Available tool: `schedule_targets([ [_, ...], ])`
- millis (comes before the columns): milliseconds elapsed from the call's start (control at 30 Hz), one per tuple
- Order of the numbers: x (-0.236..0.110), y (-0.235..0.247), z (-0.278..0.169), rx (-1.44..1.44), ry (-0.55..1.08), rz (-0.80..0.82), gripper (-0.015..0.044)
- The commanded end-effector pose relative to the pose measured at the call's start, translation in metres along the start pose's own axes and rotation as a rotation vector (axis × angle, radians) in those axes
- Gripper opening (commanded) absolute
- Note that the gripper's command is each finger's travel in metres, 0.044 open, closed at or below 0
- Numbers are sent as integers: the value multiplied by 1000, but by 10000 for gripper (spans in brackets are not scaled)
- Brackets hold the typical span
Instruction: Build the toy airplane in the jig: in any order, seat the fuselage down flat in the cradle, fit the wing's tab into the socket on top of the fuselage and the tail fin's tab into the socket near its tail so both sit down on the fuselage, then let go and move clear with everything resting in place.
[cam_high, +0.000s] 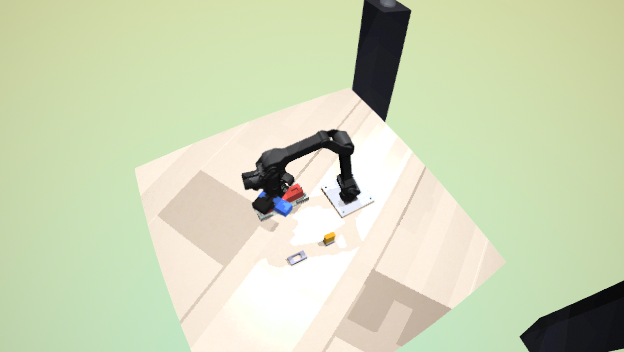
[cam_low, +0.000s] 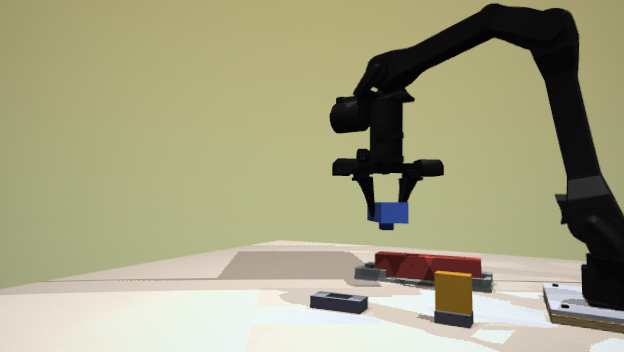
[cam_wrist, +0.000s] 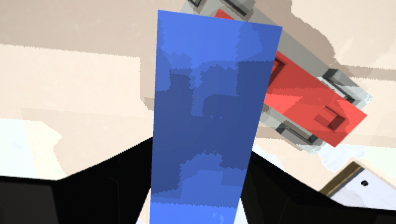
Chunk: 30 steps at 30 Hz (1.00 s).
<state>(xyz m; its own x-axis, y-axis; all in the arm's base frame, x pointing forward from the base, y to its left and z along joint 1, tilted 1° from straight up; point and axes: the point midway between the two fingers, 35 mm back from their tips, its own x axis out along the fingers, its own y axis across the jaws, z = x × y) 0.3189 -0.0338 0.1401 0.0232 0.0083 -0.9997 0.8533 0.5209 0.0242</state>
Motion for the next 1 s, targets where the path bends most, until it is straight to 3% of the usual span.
schedule_targets([
  [0,1,-10,9,85,-4,5,0],
  [667,13,-58,41,433,-6,1,0],
  [900,13,-58,41,433,-6,1,184],
  [967,13,-58,41,433,-6,1,195],
])
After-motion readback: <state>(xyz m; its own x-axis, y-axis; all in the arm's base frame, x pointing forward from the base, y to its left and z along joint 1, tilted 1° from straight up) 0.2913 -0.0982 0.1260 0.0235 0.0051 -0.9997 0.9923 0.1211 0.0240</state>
